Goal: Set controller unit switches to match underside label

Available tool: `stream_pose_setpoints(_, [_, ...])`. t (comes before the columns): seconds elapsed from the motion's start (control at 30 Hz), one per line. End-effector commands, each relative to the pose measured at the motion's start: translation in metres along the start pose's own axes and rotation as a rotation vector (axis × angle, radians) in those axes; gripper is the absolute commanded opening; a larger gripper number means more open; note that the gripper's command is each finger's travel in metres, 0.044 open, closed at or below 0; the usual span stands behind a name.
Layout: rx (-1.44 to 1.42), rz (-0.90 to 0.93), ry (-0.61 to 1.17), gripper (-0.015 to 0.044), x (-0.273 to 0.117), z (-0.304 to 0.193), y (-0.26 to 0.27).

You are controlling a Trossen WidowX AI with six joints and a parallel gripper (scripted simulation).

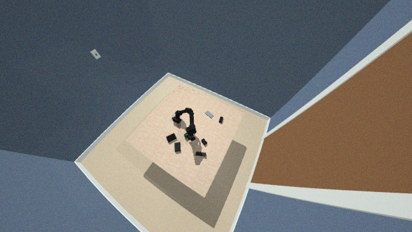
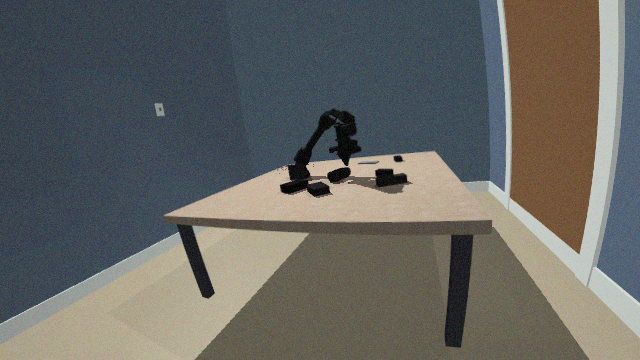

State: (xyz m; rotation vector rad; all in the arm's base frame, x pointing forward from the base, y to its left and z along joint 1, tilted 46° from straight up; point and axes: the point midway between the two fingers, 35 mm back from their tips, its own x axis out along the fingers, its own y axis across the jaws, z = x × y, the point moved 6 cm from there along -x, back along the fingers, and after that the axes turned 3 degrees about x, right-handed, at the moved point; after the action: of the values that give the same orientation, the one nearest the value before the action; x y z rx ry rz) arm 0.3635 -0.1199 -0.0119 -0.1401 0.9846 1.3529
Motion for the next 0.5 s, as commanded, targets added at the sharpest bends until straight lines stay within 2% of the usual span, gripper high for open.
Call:
stream_pose_setpoints(0.0, [-0.034, -0.032, -0.003, 0.0, -0.001, -0.013, 0.012])
stream_pose_setpoints(0.47, [-0.15, -0.175, -0.01, 0.0, 0.0, -0.052, 0.062])
